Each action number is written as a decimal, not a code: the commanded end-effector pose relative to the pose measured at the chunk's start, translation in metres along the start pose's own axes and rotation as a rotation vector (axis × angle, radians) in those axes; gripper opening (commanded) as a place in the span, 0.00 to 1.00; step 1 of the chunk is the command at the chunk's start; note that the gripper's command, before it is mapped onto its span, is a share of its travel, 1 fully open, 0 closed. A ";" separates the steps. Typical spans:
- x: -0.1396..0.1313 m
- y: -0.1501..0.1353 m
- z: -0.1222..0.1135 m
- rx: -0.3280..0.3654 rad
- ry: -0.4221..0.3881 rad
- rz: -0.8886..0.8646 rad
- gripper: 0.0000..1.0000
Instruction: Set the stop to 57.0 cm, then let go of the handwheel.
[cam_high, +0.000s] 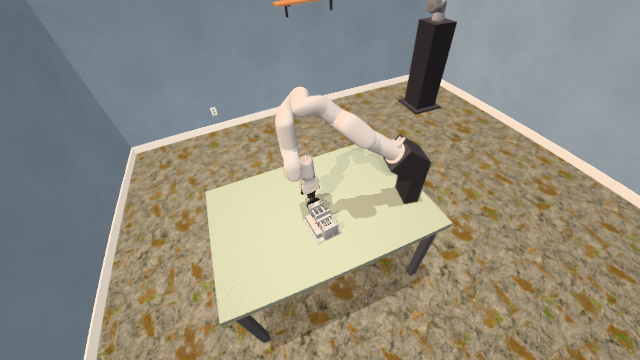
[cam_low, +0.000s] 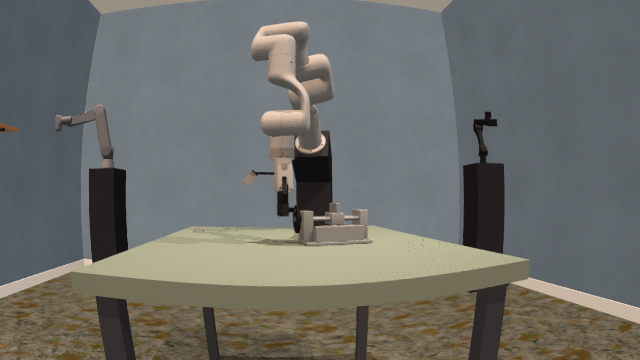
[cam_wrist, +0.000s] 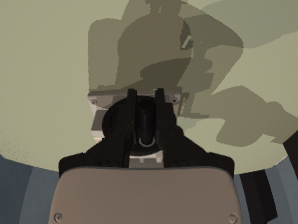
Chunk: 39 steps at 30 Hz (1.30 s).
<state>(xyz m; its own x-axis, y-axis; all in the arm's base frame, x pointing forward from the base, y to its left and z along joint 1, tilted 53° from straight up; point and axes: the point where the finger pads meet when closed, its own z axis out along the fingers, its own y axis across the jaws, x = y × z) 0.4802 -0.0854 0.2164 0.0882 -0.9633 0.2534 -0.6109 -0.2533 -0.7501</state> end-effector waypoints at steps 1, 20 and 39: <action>0.000 -0.030 0.006 0.013 0.006 -0.003 0.06; 0.000 -0.039 0.027 0.013 0.006 -0.003 0.06; 0.000 -0.037 0.039 0.013 0.007 -0.003 0.06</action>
<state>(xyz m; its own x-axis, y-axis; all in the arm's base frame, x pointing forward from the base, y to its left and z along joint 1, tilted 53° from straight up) 0.5328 -0.0790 0.2227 0.0834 -0.9616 0.2613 -0.5987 -0.2580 -0.7583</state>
